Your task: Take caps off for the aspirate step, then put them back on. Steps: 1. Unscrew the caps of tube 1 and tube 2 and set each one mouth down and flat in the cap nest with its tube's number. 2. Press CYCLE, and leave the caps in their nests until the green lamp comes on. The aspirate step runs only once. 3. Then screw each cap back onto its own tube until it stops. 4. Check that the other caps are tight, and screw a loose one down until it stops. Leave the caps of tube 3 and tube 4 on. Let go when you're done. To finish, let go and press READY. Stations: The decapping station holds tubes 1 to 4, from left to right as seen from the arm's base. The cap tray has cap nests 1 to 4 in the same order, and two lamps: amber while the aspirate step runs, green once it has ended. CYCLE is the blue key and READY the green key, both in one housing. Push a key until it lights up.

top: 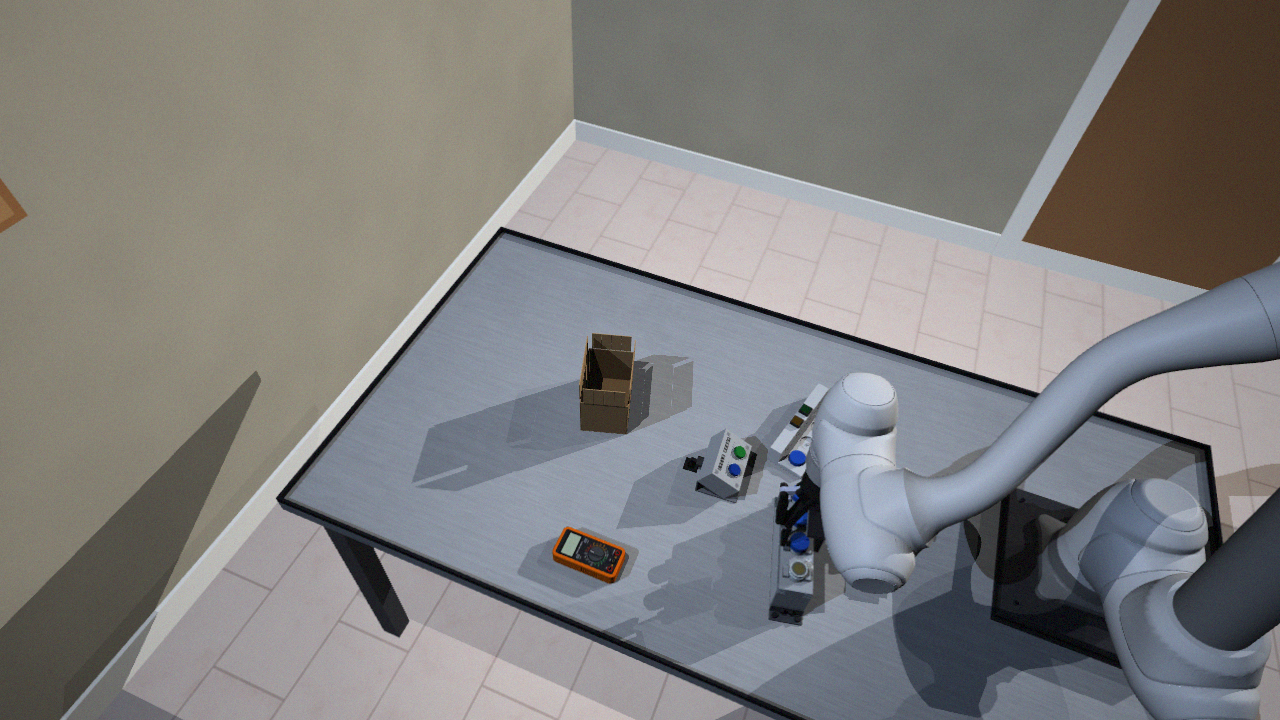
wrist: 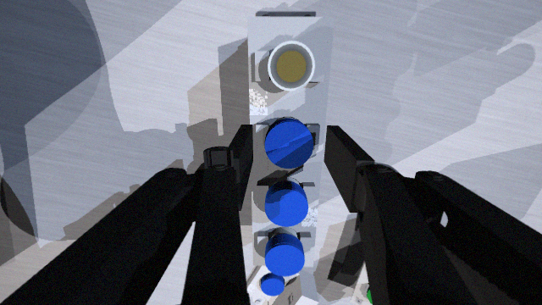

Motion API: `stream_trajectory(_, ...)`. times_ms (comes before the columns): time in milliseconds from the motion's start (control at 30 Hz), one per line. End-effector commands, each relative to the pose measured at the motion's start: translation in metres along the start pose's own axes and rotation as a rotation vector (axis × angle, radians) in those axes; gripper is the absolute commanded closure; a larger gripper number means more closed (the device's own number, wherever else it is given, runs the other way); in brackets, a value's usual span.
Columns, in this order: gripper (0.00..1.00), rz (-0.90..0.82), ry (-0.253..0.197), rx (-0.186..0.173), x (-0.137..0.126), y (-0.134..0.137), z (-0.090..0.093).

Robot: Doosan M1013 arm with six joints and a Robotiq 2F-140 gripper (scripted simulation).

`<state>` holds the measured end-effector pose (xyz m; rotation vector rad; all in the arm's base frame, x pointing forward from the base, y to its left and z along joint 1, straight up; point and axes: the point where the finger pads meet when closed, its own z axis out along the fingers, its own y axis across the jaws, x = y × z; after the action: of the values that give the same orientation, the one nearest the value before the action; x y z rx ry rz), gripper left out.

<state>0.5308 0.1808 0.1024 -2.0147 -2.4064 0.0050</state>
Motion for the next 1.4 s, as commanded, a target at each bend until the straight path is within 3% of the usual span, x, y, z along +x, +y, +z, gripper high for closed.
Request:
stream_trajectory(0, 0.59, 0.001, 0.0, -0.001, 0.0, 0.0, -0.002)
stream_trajectory(133, 0.59, 0.001, 0.0, -0.001, 0.0, 0.0, -0.002)
stream_trajectory(167, 0.7, 0.001, 0.0, -0.001, 0.0, 0.0, -0.002)
stream_trajectory(633, 0.7, 0.001, 0.0, -0.001, 0.0, 0.0, -0.002)
stream_trajectory(1167, 0.7, 0.001, 0.0, -0.001, 0.0, 0.0, -0.038)
stream_trajectory(1300, 0.7, -0.308, 0.0, -0.001, -0.032, -0.003, -0.038)
stream_trajectory(1367, 0.7, -0.342, -0.001, -0.001, -0.036, -0.004, -0.038)
